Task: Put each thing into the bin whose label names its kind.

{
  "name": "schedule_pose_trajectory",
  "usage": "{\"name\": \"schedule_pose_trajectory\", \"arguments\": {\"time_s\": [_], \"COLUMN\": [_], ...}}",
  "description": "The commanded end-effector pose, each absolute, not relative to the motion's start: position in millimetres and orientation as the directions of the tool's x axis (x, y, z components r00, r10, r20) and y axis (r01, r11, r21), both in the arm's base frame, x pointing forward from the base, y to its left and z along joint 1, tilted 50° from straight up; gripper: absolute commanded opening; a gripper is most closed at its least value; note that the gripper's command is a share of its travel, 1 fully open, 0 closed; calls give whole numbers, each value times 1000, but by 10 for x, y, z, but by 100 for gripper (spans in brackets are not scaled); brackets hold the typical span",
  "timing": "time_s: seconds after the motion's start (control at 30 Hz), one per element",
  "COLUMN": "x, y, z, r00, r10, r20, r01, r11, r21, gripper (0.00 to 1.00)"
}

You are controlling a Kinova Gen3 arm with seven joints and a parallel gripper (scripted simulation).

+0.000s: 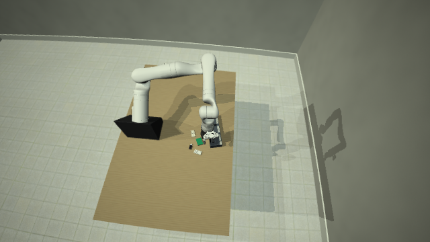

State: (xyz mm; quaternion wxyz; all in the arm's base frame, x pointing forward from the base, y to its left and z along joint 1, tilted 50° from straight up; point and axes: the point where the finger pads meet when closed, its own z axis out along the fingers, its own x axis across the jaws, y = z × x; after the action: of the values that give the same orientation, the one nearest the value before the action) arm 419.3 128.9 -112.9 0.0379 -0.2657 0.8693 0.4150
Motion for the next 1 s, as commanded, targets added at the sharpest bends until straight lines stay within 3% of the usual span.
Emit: {"name": "schedule_pose_trajectory", "arguments": {"time_s": [0.0, 0.3, 0.6, 0.8, 0.97], "x": [4099, 3641, 3643, 3644, 3640], "y": [1134, 769, 767, 762, 757], "z": [-1227, -1524, -1527, -1533, -1538], "r00": [-785, -611, -421, -147, -127], "r10": [-479, -592, -657, -661, -658], "r20": [-393, -525, -626, -736, -742], "r01": [-605, -777, -893, -981, -985], "r11": [459, 323, 179, 3, -8], "r21": [651, 541, 413, 193, 175], "gripper": [79, 79, 79, 79, 79]}}
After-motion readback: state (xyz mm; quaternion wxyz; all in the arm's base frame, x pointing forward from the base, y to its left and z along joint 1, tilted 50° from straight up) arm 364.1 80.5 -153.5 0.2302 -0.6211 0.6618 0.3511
